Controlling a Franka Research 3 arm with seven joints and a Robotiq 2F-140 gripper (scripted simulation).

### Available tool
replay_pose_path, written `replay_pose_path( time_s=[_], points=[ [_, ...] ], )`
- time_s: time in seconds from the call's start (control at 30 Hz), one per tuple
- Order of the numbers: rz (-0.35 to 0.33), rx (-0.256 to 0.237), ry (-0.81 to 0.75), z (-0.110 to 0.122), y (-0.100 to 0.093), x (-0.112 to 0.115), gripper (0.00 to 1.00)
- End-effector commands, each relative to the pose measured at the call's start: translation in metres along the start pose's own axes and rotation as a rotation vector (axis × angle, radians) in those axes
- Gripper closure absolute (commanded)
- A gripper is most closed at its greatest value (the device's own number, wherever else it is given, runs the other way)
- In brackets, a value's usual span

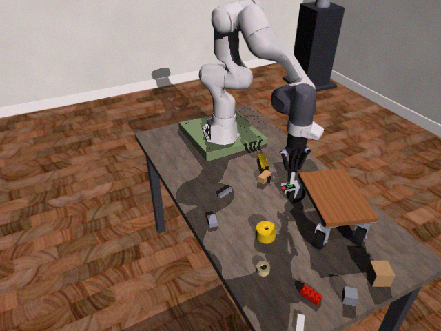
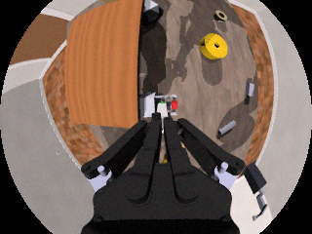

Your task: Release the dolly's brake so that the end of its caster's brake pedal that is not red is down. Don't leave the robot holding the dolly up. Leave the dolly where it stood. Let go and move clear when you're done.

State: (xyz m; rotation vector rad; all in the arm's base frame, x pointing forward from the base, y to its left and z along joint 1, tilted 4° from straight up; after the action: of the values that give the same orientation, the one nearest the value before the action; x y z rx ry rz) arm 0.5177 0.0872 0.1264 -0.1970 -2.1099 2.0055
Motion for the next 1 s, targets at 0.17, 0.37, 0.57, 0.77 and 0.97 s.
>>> replay_pose_path(
  time_s=[0.17,0.37,0.57,0.77,0.97],
  points=[
    [0.009,0.0,0.014,-0.0003,0.0066,-0.0021,1.0],
    [0.009,0.0,0.014,-0.0003,0.0073,-0.0022,1.0],
    [0.009,0.0,0.014,-0.0003,0.0074,-0.0022,1.0],
    [0.009,0.0,0.014,-0.0003,0.0074,-0.0022,1.0],
    [0.009,0.0,0.014,-0.0003,0.0074,-0.0022,1.0]
  ],
)
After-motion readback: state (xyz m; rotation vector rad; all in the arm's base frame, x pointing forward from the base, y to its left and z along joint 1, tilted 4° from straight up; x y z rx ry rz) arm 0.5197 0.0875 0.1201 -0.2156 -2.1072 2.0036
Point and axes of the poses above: the point where the finger pads meet when closed, its own y axis out along the fingers, its own z axis across the jaws, x = y × z, the point moved 5 cm from there along -y, back along the fingers, and after that the axes turned 7 degrees about y, right-handed, at the moved point
